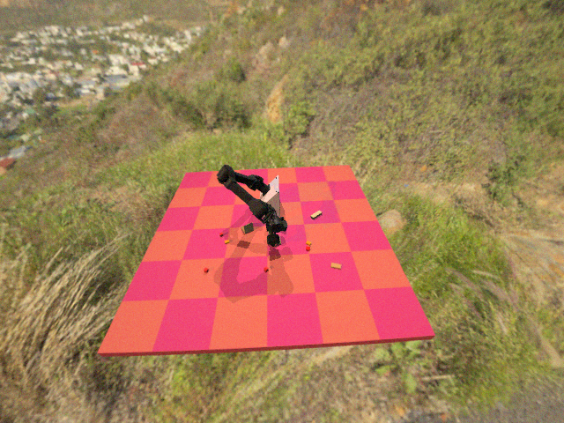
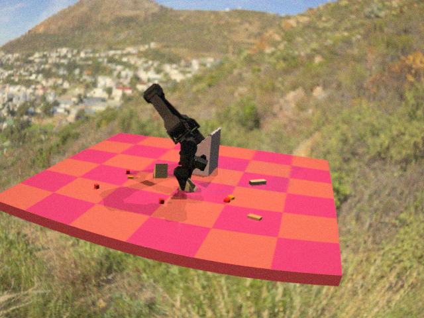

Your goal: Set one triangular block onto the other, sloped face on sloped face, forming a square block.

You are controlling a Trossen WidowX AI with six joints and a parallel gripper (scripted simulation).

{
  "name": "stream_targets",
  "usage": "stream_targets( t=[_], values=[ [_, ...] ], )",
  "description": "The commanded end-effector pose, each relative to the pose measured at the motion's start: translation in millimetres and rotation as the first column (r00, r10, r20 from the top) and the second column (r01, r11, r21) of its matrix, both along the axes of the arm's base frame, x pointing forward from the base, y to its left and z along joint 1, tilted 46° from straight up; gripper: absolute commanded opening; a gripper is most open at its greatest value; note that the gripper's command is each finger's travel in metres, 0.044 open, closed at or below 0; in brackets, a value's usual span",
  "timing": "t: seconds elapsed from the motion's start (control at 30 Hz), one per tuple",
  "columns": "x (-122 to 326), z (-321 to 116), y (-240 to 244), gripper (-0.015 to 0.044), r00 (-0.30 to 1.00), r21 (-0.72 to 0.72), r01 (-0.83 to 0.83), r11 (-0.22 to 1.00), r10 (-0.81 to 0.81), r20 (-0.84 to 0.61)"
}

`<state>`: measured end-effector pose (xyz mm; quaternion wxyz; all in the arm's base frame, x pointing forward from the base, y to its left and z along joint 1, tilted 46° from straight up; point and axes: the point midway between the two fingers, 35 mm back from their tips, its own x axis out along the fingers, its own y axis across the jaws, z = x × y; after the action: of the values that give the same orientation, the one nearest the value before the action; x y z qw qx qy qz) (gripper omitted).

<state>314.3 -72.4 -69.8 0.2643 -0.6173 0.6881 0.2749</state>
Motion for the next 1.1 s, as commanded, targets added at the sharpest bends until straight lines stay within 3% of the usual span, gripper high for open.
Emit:
stream_targets(
  t=[0.0,0.17,0.5,0.57,0.63,0.73,0.87,0.97,1.07],
  values=[
    [0.9,2.0,2.5,0.044,1.0,0.0,-0.001,1.0,0.001,0.002],
    [5.8,39.9,40.9,0.044,1.0,0.003,0.0,1.0,0.0,0.0],
    [7.5,39.8,42.5,0.044,1.0,0.0,-0.011,1.0,0.011,0.008],
    [7.3,40.7,40.4,0.044,0.997,0.011,0.05,0.999,-0.05,0.055],
    [6.9,43.7,36.5,0.044,0.959,0.053,0.214,0.975,-0.22,0.18],
    [6.2,49.3,30.3,0.044,0.801,0.154,0.464,0.872,-0.487,0.349],
    [5.6,57.6,22.7,0.044,0.439,0.329,0.711,0.622,-0.758,0.483],
    [5.3,64.7,17.3,0.044,0.1,0.467,0.803,0.372,-0.855,0.509],
    [5.2,72.5,12.2,0.044,-0.251,0.591,0.8,0.099,-0.841,0.479]
  ],
)
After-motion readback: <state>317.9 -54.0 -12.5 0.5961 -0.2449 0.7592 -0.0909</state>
